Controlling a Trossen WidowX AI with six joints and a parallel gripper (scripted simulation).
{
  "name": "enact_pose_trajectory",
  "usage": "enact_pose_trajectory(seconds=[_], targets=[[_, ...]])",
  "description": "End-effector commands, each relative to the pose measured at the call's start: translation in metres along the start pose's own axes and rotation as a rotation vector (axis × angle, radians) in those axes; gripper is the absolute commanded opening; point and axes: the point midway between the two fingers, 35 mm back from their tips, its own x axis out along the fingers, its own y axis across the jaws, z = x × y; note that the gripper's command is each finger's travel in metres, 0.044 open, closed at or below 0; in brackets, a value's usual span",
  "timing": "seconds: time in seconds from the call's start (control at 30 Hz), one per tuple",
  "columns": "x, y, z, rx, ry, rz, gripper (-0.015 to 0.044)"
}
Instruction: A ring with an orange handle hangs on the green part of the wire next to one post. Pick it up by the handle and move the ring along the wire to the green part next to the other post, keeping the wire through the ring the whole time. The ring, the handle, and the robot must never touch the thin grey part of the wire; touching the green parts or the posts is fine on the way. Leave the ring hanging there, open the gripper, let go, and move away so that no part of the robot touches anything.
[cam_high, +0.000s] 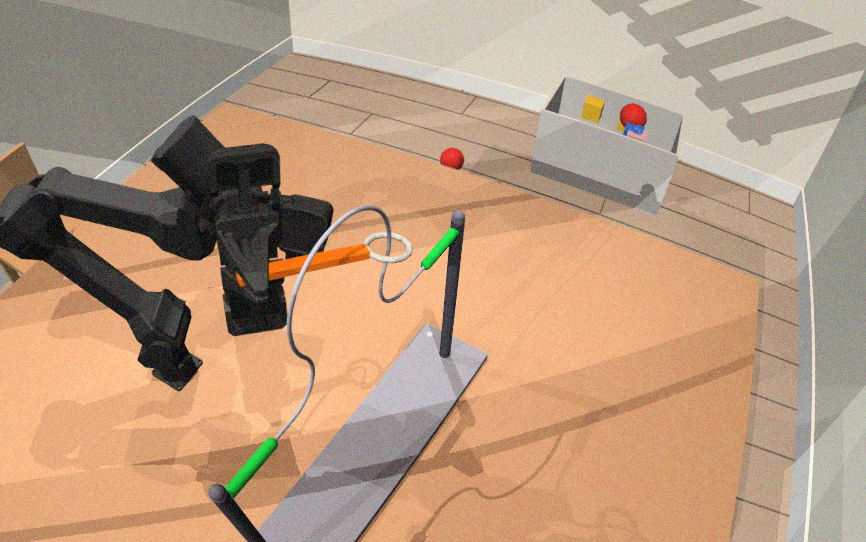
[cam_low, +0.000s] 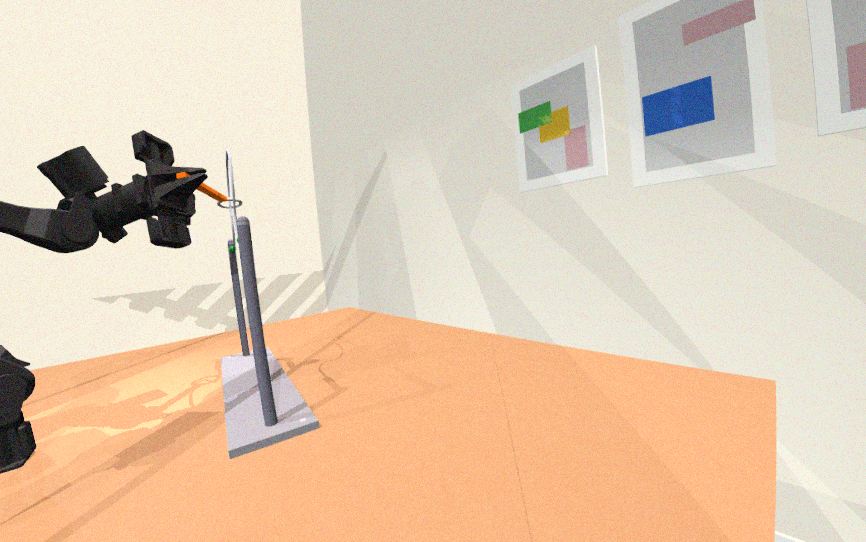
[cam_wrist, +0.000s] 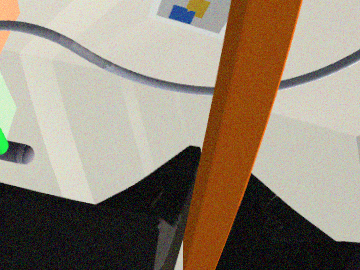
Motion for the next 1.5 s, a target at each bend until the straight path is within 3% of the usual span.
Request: enact_pose_trajectory(seconds=[0.0,0.63,1.47], targets=[[0.000,0.001,0.001,-0.041,-0.007,-0.022,-0.0150],[0.000,0.009,-0.001,-0.123,-0.015,-0.083,-0.0150],[-0.005,0.069,-0.003,0.163,0.019,0.136,-0.0150]])
